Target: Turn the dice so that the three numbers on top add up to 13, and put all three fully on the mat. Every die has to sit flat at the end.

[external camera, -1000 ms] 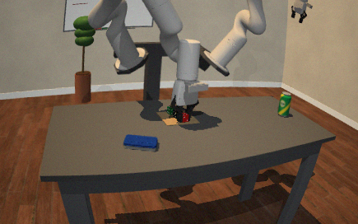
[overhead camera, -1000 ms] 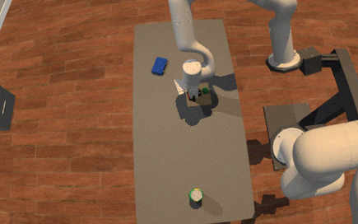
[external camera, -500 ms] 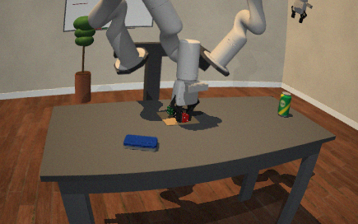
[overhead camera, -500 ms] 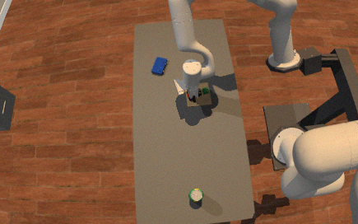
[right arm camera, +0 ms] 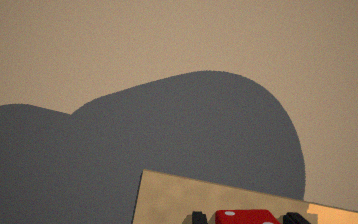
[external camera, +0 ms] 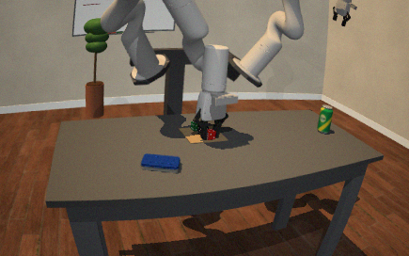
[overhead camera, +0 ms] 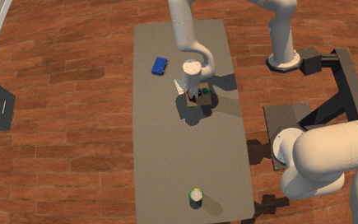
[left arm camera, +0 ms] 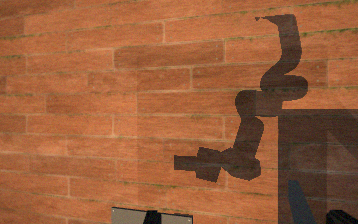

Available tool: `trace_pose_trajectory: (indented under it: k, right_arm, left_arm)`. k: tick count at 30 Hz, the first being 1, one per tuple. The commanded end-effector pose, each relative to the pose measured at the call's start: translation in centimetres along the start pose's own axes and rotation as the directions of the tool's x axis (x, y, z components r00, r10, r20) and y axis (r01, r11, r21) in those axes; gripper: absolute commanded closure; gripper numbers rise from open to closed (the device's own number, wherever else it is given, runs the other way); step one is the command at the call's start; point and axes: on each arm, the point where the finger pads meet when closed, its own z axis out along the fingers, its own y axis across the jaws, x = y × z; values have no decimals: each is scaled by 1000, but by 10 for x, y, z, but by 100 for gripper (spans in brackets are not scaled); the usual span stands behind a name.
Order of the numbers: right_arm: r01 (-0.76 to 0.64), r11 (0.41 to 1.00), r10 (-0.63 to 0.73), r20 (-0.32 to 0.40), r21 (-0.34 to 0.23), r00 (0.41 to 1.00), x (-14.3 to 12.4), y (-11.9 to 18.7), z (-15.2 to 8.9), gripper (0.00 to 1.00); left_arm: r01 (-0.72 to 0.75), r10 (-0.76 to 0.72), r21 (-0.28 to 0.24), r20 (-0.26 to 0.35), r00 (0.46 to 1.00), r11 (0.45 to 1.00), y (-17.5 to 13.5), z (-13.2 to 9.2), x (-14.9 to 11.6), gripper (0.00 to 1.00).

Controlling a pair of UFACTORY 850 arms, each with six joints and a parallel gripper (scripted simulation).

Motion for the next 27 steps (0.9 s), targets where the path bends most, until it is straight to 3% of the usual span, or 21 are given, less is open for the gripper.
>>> trace_pose_trajectory:
  k: [1, 8, 20, 27]
  right_arm:
    - [0, 1000, 0, -1, 0, 1000, 1, 0, -2, 52]
    - [0, 1000, 0, -1, 0, 1000, 1, 0, -16, 52]
    - [0, 1000, 0, -1, 0, 1000, 1, 0, -76, 52]
    - [0, 1000, 0, -1, 0, 1000, 1, 0, -89, 52]
  left_arm:
    - [0, 0, 0, -2, 1000, 1000, 0, -1, 0, 0]
    - [0, 0, 0, -2, 1000, 1000, 0, -1, 0, 0]
    - [0, 0, 0, -2, 1000, 1000, 0, -1, 0, 0]
    - [0, 0, 0, -2, 1000, 1000, 0, -1, 0, 0]
